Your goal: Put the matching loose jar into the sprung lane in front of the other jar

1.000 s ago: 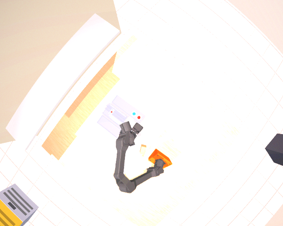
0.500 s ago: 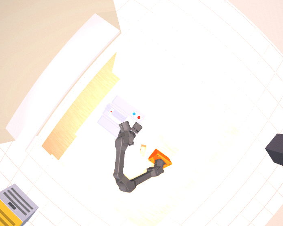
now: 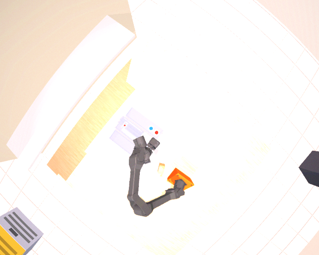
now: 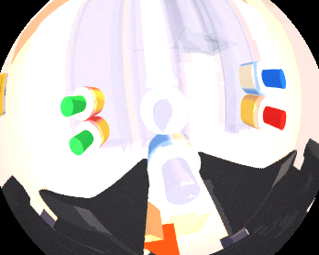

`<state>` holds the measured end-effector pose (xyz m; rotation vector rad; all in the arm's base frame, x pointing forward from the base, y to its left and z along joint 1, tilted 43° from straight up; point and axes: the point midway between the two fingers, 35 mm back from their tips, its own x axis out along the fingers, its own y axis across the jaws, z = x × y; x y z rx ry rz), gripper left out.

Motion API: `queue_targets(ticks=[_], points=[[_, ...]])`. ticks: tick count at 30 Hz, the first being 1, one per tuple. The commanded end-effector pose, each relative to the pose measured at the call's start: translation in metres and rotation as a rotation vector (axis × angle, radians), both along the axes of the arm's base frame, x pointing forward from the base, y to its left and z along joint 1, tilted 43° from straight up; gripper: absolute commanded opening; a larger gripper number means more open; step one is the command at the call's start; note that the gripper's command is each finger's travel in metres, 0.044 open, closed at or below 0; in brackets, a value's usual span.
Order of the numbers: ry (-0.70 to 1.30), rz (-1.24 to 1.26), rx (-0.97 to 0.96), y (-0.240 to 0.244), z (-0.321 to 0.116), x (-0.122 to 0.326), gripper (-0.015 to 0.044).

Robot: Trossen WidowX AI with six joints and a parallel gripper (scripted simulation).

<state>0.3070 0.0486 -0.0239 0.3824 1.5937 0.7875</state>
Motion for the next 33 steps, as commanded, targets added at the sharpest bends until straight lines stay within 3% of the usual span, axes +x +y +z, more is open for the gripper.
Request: queue_targets(ticks=[1, 33], points=[[-0.03, -0.005, 0.012, 0.003, 0.003, 0.011, 0.0], [-0.031, -0.005, 0.012, 0.005, 0.006, 0.021, 0.0]])
